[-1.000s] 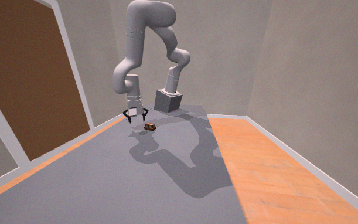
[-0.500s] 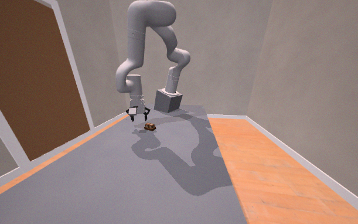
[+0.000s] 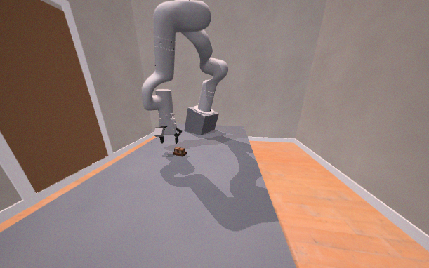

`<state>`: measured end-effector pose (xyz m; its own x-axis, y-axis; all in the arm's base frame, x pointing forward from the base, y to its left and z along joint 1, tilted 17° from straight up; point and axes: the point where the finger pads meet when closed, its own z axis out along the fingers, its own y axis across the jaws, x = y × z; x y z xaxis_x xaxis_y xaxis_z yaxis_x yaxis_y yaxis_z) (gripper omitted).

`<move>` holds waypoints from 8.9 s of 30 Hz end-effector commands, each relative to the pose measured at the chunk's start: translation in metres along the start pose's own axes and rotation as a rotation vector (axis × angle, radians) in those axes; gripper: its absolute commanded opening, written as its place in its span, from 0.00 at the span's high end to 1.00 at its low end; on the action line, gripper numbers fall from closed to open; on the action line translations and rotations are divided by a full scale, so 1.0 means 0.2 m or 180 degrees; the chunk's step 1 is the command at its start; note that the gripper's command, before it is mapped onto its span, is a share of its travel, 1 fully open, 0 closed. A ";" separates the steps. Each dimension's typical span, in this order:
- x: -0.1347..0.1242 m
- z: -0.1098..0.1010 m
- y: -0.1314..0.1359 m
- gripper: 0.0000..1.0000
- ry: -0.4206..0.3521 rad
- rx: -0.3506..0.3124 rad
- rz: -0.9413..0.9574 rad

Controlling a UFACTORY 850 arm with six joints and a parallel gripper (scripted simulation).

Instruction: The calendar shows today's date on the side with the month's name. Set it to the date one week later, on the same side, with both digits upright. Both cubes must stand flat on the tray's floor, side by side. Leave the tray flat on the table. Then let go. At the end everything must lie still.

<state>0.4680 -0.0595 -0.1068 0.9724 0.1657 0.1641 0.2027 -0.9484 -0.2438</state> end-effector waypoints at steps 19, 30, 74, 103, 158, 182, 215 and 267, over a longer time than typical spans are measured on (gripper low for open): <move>-0.13 0.00 -0.04 0.00 0.0001 -0.0001 0.1028; -0.25 0.00 -0.07 0.00 0.0001 -0.0001 0.1320; -0.37 0.14 -0.10 0.00 0.0001 -0.0001 0.1958; -0.37 0.14 -0.10 0.00 0.0001 -0.0001 0.1958; -0.37 0.07 -0.10 0.00 0.0001 -0.0001 0.1958; -0.37 -0.16 -0.10 0.00 0.0001 -0.0001 0.1958; -0.05 -0.21 -0.21 0.00 0.0009 0.0039 -0.1277; 0.20 -0.27 -0.30 0.53 -0.0002 -0.0001 -0.3807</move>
<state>0.4885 -0.0095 -0.0352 0.1675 0.9433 0.2864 0.9793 -0.1926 0.0619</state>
